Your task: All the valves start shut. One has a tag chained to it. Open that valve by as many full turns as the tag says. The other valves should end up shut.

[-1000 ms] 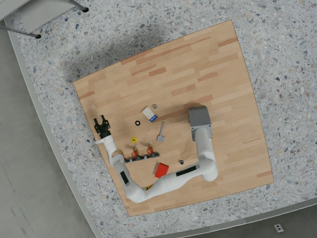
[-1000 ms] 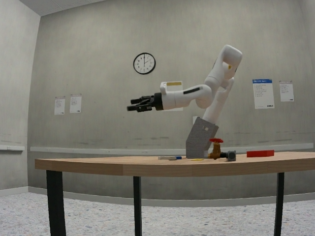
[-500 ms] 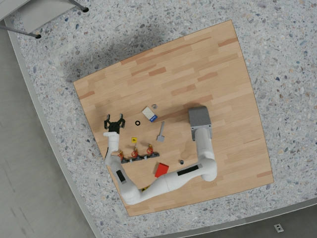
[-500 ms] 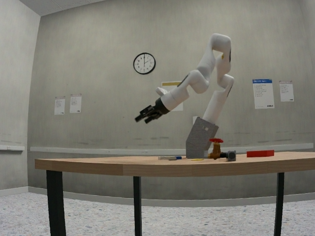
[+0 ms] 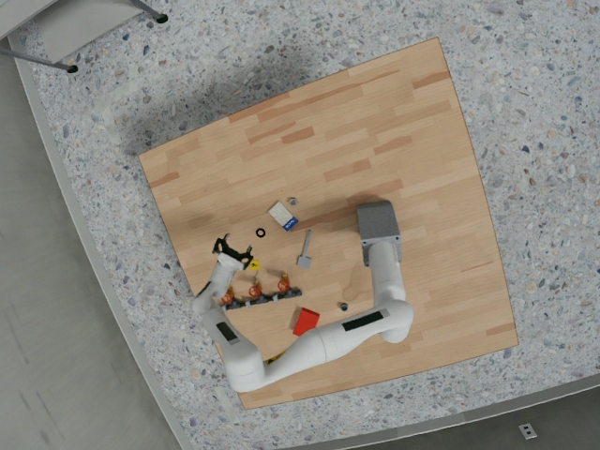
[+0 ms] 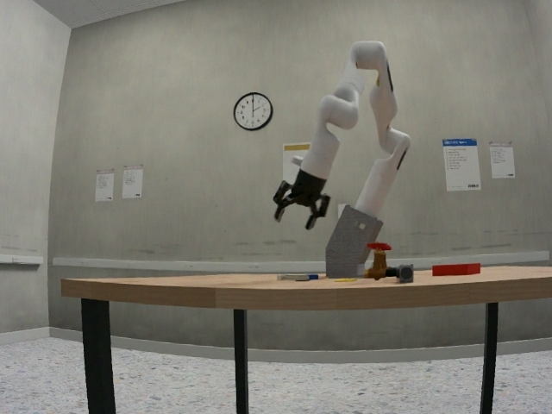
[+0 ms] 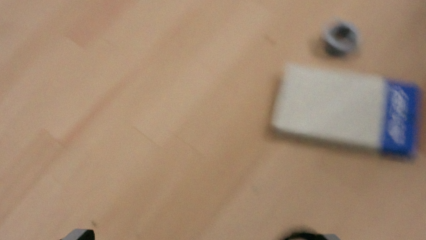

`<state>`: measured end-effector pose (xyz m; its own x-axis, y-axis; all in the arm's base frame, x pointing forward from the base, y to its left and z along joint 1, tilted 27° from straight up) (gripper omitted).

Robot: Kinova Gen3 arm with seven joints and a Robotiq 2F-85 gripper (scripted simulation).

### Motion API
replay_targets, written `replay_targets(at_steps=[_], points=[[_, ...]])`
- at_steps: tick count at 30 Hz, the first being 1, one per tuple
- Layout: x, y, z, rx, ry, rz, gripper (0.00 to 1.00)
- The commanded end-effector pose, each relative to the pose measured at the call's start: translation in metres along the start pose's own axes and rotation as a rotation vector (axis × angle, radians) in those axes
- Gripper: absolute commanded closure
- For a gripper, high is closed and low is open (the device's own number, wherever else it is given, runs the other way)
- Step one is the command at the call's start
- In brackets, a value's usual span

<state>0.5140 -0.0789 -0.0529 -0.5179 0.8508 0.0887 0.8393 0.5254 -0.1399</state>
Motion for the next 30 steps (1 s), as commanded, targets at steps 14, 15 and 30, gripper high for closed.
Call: replay_targets(at_steps=[14,15,30], points=[[0.058,0.026,-0.077,-0.254,0.33,0.488,0.0],[0.06,0.028,-0.081,-0.262,0.344,0.507,0.0],[0.069,0.033,-0.102,-0.3,0.417,0.604,0.0]])
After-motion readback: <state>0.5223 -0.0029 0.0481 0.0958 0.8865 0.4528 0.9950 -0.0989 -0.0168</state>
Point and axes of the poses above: the point where the finger pads meet when closed, its own z axis out along the fingers, its own x axis across the jaws, y = z × x, the point moved 5 cm from there along -z, back along the fingers, and after that the axes turned 12 degrees about z, right-handed, at the moved point
